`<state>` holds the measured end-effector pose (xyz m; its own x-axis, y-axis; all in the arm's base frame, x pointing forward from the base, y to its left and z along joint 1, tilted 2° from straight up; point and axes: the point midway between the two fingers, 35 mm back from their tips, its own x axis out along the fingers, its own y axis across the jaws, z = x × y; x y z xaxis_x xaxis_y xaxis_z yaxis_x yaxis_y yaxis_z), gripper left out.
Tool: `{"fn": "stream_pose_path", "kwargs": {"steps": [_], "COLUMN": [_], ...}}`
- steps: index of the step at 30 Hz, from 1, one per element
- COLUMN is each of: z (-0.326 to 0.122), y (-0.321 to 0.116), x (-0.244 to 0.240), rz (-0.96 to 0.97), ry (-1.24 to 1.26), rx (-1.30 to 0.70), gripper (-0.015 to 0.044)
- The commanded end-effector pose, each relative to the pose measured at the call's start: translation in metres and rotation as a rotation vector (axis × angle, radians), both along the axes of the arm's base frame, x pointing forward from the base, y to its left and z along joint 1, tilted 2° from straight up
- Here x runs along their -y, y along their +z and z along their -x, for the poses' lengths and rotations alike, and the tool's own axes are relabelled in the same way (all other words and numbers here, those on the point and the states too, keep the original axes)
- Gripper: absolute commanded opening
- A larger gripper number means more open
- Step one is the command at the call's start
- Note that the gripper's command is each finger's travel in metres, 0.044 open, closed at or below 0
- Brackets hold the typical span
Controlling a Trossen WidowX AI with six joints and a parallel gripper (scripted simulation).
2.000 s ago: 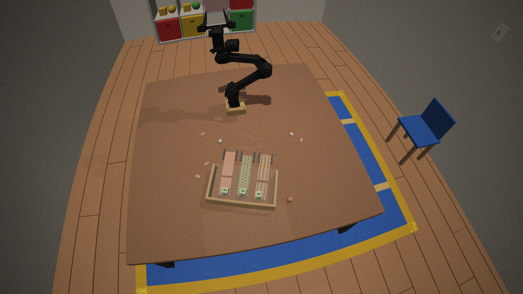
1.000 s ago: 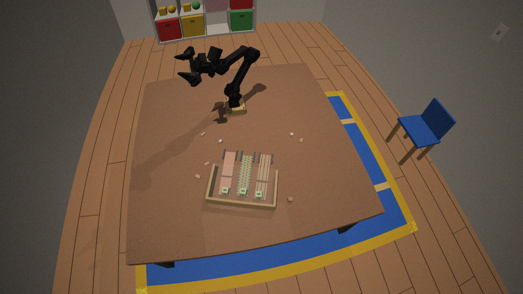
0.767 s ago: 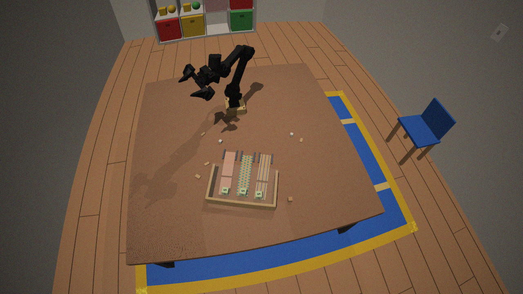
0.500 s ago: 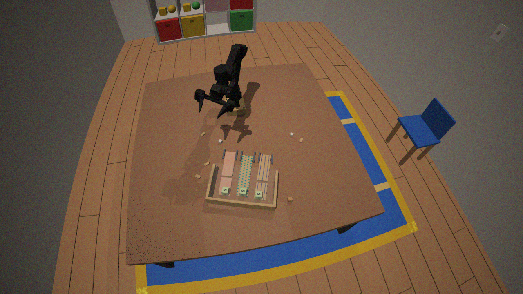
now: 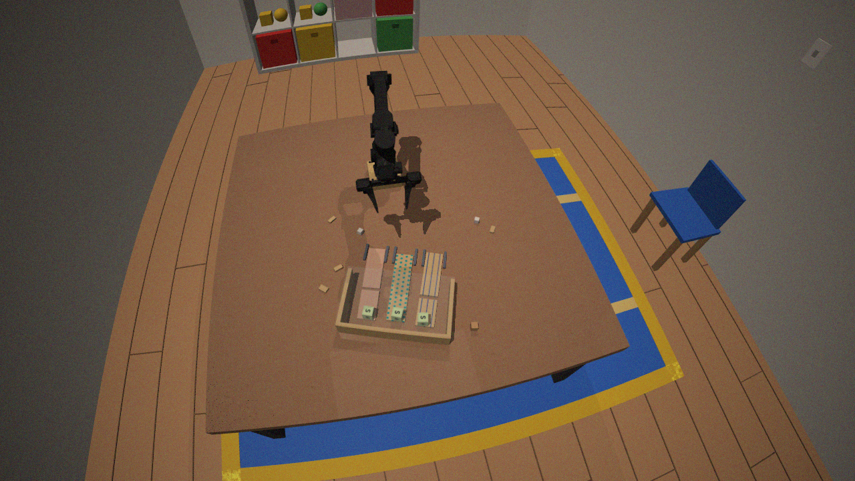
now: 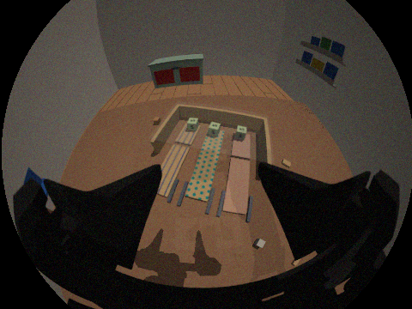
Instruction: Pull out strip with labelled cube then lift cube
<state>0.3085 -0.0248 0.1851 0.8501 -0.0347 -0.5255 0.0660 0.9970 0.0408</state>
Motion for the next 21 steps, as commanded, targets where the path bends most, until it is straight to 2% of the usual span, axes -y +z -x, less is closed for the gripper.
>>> {"fn": "stream_pose_path", "kwargs": {"steps": [1, 3, 6, 18, 21], "z": [0.001, 0.001, -0.007, -0.063, -0.074], "y": [-0.003, -0.003, -0.006, -0.053, -0.069], "x": [-0.004, -0.004, -0.004, -0.011, -0.014], "rz": [-0.015, -0.015, -0.037, -0.164, -0.181], "ry": [0.008, 0.008, -0.001, -0.108, -0.143], "rx": [-0.013, -0.013, -0.079, -0.604, -0.73], "gripper": [0.04, 0.04, 0.0321, 0.0006, 0.0]}}
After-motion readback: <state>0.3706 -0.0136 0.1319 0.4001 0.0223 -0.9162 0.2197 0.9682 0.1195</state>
